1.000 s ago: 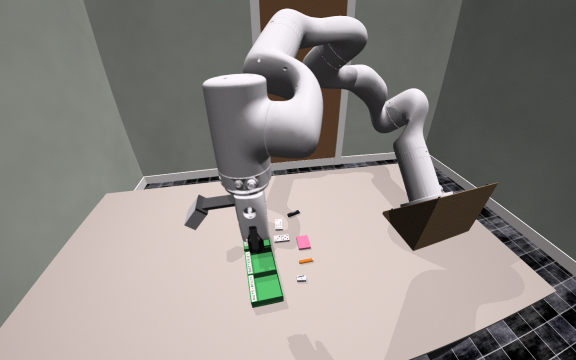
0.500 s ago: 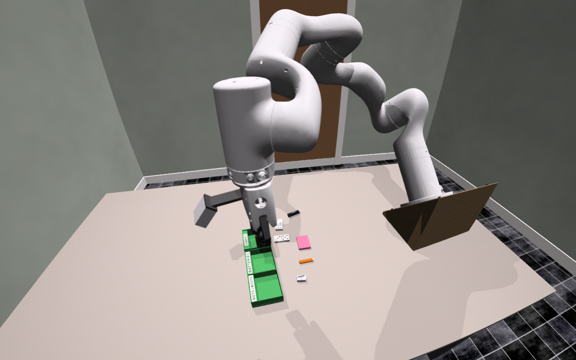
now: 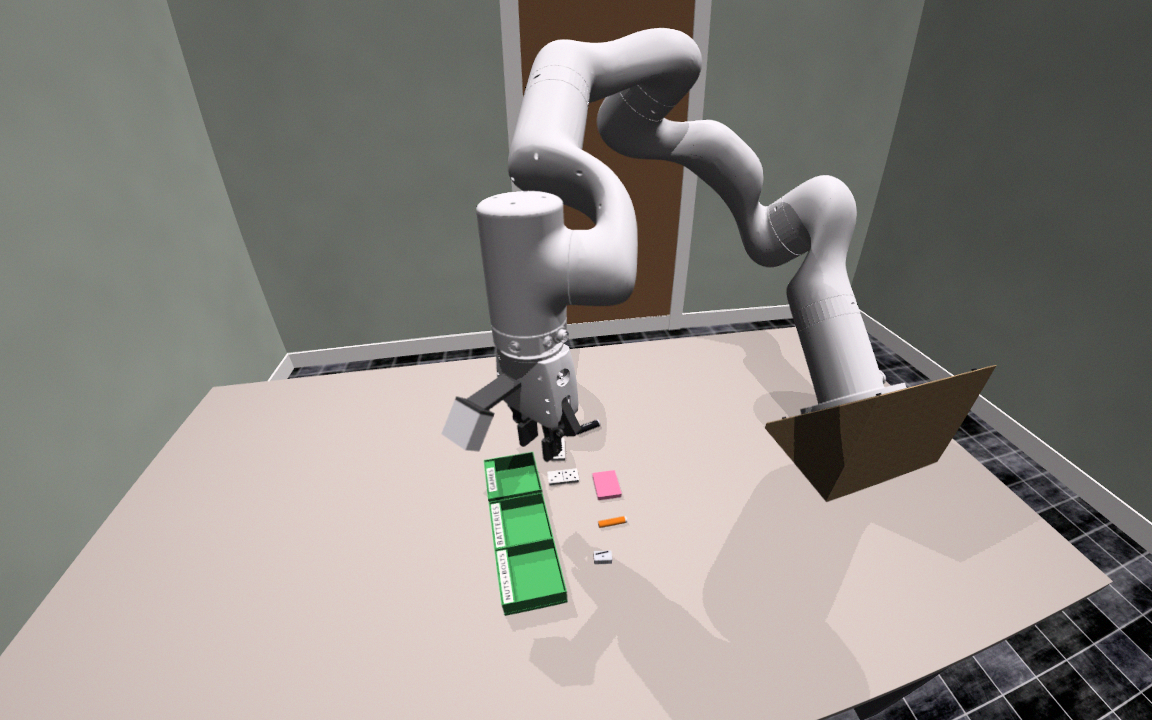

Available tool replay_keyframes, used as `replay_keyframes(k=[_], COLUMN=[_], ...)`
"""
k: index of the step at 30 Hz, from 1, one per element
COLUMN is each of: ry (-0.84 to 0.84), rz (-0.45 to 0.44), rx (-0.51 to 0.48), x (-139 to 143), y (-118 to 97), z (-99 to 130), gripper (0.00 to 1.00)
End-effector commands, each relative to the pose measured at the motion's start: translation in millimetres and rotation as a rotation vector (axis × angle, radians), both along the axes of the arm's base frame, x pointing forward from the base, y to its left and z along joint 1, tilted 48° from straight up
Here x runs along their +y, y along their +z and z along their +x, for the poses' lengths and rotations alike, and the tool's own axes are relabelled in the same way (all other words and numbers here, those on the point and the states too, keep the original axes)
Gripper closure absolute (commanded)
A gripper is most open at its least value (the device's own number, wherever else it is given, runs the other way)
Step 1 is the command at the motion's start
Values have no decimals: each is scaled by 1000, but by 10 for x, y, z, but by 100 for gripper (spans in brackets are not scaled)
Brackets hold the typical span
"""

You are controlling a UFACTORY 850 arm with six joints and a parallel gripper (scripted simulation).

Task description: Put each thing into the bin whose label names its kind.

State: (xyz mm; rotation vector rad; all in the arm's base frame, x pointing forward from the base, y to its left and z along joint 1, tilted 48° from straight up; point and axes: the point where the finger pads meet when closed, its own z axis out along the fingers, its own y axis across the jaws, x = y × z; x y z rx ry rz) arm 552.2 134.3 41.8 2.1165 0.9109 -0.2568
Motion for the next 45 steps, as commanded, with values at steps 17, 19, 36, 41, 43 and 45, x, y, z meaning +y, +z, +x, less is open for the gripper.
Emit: replay_keyframes(k=[17,19,36,41,43,45], ry=[457,480,492,492,492,492], rz=[-69,-70,-70,-70,-70,-70], rx=[496,521,533,533,533,533], x=[-1366,-1377,-1336,-1333,-1331,-1330], y=[500,511,470,466,465,464], z=[-218,-221,-208,-208,-208,-208], gripper=[59,59,59,59,59,59])
